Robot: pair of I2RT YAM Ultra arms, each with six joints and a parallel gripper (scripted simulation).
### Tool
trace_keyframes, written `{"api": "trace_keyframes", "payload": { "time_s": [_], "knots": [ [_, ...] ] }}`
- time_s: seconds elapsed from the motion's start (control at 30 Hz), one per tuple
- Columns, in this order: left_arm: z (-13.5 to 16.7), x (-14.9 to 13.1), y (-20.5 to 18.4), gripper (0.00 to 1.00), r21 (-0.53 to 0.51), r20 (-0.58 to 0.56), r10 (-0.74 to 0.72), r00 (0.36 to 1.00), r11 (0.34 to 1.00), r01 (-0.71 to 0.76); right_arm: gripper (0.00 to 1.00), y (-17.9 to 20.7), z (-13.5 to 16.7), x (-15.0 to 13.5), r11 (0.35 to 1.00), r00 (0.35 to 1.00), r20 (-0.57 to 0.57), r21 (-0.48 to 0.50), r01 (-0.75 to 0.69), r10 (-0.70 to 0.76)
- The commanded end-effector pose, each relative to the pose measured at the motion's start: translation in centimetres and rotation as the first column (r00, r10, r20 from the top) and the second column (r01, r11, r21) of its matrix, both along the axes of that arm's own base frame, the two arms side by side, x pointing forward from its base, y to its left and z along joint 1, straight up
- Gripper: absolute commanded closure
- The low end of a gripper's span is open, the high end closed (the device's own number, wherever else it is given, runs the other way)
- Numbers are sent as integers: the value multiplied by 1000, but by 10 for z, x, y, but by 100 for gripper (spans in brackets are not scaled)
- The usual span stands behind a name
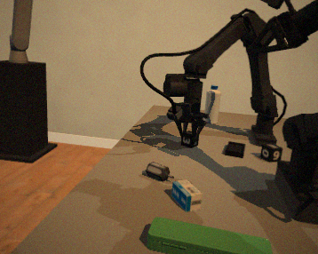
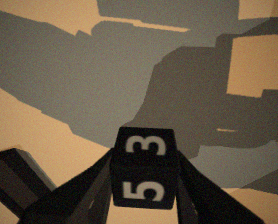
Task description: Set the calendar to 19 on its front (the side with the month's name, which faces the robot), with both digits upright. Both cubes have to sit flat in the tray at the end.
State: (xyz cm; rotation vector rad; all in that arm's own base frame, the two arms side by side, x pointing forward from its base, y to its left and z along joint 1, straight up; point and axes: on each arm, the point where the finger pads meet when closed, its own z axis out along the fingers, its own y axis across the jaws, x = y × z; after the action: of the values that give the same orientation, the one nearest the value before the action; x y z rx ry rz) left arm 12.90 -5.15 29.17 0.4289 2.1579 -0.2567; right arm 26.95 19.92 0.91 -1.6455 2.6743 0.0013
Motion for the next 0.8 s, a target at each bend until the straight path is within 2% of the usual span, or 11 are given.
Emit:
{"api": "trace_keyframes", "payload": {
  "time_s": [0.0, 0.07, 0.1, 0.37, 0.77],
  "knots": [
    [-3, 4, -2, 0, 17, -2, 12, 1000, 1000, -12, 89, 1, 1, -1, 1000, 1000, 12, 6, 1, -1],
    [-3, 4, -2, 0, 17, -2, 12, 1000, 1000, -12, 66, 2, 6, 0, 1000, 1000, 13, 7, 1, -1],
    [-3, 4, -2, 0, 17, -2, 12, 1000, 1000, -12, 60, 1, 8, -2, 1000, 1000, 7, 2, 1, -1],
    [-3, 4, -2, 0, 17, -2, 12, 1000, 1000, -12, 60, 2, 41, 3, 1000, 1000, 17, 9, 0, 0],
    [-3, 4, -2, 0, 17, -2, 12, 1000, 1000, -12, 60, 1, 62, 2, 1000, 1000, 17, 9, 0, 0]
  ]
}}
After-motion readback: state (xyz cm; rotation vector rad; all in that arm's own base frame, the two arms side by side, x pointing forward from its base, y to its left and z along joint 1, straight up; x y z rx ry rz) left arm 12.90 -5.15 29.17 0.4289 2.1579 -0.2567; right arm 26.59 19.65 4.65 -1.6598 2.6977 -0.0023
